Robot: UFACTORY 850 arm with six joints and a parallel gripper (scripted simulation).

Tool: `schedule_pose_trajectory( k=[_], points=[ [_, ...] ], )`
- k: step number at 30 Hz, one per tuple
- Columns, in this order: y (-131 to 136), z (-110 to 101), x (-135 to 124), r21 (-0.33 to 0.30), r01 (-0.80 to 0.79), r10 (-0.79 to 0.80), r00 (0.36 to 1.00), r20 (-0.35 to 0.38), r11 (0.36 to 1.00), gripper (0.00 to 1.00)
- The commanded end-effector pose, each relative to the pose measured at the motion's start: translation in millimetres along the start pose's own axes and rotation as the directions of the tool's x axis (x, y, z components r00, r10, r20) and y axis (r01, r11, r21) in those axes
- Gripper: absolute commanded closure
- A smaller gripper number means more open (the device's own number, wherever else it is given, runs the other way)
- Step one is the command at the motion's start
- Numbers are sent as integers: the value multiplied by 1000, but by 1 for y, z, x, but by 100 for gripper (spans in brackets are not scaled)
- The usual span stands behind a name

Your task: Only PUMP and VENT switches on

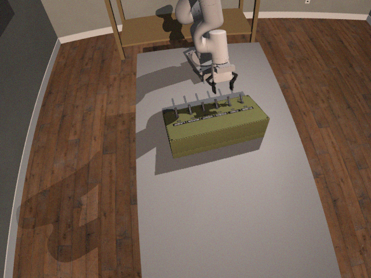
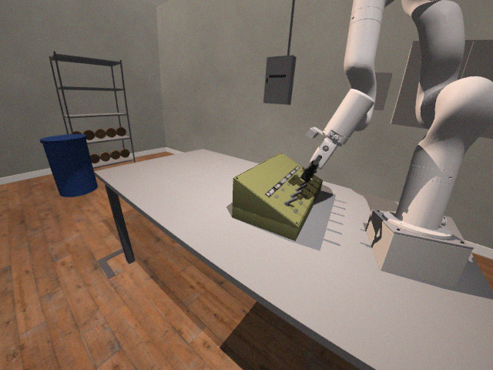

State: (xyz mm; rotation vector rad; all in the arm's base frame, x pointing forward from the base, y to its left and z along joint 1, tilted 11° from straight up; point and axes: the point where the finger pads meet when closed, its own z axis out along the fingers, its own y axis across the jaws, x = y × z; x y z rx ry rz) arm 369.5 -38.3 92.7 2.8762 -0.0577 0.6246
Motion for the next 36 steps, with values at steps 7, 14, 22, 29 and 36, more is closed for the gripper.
schedule_pose_trajectory(
  k=[7, 14, 22, 29, 36],
  points=[
    [0, 0, 1, 0, 0, 0, 1000, -1, 1000, 0],
    [0, 0, 1, 0, 0, 0, 1000, -1, 1000, 0],
    [0, 0, 1, 0, 0, 0, 1000, -1, 1000, 0],
    [4, 0, 1, 0, 0, 0, 1000, -1, 1000, 0],
    [21, 0, 1, 0, 0, 0, 1000, -1, 1000, 0]
  ],
)
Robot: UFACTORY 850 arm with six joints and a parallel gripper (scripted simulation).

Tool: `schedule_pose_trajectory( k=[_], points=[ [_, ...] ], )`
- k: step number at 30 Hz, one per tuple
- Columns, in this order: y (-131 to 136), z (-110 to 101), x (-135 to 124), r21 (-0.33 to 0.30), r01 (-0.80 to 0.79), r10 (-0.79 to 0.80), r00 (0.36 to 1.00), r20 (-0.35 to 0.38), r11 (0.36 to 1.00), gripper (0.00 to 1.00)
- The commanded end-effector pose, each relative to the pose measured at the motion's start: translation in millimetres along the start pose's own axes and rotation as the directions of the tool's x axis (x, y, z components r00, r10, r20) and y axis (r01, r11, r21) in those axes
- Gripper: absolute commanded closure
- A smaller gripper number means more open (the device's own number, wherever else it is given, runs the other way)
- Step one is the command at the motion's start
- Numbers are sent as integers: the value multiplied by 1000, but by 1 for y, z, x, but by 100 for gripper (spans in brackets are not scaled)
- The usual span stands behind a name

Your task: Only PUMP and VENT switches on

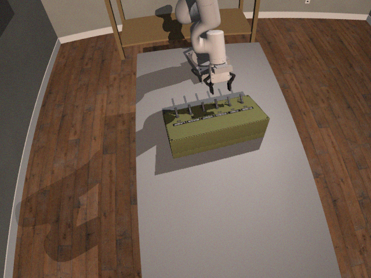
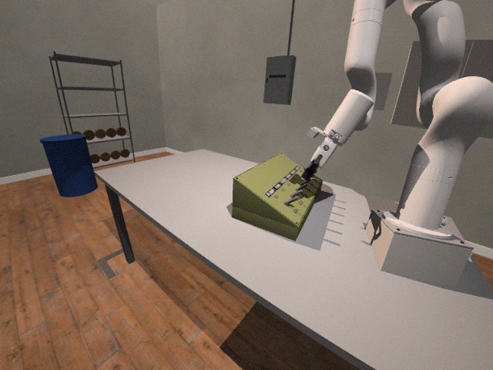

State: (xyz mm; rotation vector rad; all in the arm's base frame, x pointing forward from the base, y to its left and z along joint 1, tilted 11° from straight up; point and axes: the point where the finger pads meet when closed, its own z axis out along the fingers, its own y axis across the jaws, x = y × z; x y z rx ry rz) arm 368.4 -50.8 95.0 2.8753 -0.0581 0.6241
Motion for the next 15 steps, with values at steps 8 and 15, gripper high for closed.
schedule_pose_trajectory(
  k=[8, 15],
  points=[
    [31, 0, 1, 1, 0, 0, 1000, -2, 1000, 0],
    [52, 0, 1, 1, 0, 0, 1000, -2, 1000, 0]
  ],
)
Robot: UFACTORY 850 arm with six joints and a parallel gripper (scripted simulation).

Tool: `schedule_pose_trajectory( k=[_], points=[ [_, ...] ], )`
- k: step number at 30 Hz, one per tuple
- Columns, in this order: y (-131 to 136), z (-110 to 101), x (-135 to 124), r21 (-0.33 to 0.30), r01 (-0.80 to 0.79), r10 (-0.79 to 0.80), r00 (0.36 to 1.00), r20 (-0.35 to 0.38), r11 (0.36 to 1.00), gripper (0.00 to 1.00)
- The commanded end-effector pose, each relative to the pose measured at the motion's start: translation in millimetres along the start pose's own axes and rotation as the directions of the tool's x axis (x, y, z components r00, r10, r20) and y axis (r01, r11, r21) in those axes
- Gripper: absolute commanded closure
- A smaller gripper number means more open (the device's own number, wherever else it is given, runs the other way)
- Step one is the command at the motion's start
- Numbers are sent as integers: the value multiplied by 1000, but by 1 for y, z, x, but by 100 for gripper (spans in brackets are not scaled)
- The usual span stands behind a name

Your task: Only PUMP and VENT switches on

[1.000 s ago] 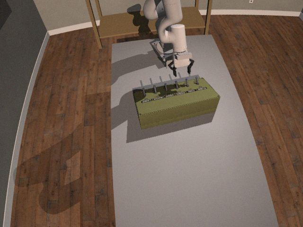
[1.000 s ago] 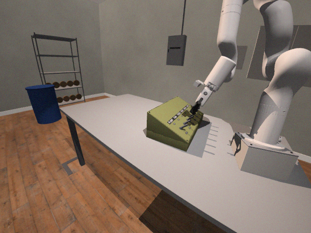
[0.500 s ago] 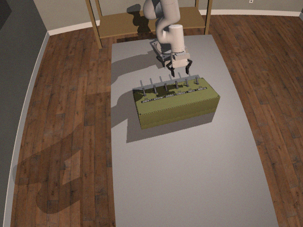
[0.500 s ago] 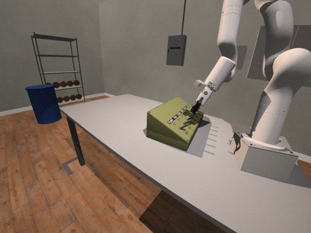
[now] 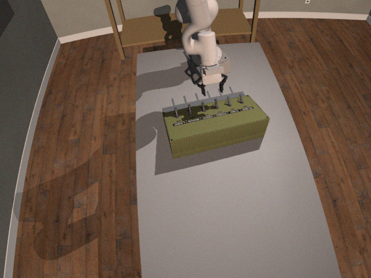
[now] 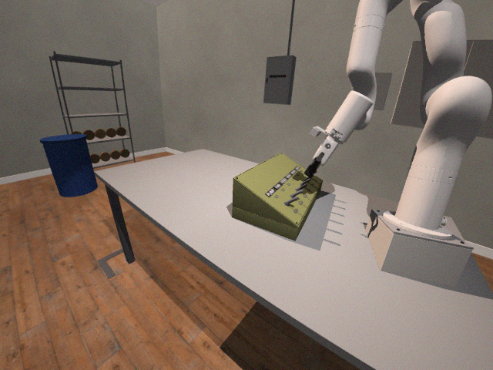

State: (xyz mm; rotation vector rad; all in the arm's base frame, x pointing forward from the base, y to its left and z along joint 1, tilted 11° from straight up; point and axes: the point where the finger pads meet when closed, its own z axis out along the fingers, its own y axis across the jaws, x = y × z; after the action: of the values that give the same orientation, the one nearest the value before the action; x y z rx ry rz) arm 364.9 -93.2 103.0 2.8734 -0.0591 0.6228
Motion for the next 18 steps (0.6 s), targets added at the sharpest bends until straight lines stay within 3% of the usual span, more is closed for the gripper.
schedule_pose_trajectory(
  k=[1, 18],
  points=[
    [10, 0, 1, 3, 0, 0, 1000, -2, 1000, 0],
    [16, 0, 1, 3, 0, 0, 1000, -2, 1000, 0]
  ],
)
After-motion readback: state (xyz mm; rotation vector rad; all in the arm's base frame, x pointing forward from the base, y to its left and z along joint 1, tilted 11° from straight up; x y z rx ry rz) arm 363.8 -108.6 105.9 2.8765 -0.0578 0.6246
